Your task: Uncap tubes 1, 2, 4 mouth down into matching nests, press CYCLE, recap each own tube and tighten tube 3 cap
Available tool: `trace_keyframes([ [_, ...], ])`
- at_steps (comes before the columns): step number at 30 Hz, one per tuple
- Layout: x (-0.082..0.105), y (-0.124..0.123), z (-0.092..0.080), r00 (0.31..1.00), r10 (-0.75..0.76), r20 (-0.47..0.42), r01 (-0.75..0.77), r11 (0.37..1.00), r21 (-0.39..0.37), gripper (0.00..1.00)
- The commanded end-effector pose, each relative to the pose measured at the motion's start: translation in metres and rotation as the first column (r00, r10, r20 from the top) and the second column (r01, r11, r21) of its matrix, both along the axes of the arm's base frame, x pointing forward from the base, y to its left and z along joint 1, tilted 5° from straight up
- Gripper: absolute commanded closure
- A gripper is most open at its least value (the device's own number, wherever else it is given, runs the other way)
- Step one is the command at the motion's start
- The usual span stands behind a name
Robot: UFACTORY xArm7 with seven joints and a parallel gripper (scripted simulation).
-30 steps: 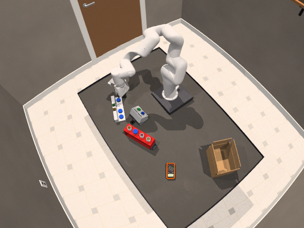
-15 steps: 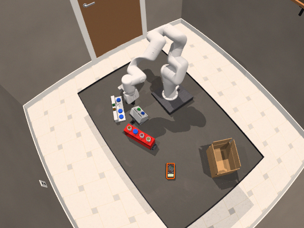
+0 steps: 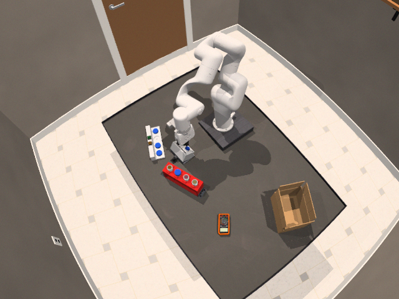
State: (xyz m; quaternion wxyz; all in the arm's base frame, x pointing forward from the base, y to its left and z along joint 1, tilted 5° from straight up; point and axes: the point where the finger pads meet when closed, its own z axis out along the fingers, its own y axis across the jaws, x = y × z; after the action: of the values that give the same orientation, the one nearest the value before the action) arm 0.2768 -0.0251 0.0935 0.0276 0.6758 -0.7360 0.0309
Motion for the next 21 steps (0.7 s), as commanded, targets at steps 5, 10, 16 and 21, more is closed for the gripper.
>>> trace_keyframes([
  [5, 0.002, 0.010, -0.001, 1.000, -0.003, 0.006, 0.003, 1.000, -0.003, 1.00],
  [10, 0.002, 0.010, -0.001, 1.000, -0.003, 0.006, 0.003, 1.000, -0.003, 1.00],
  [16, 0.002, 0.008, -0.019, 1.000, -0.003, 0.006, 0.003, 1.000, -0.003, 1.00],
  [21, 0.002, 0.008, -0.019, 1.000, -0.003, 0.006, 0.003, 1.000, -0.003, 1.00],
])
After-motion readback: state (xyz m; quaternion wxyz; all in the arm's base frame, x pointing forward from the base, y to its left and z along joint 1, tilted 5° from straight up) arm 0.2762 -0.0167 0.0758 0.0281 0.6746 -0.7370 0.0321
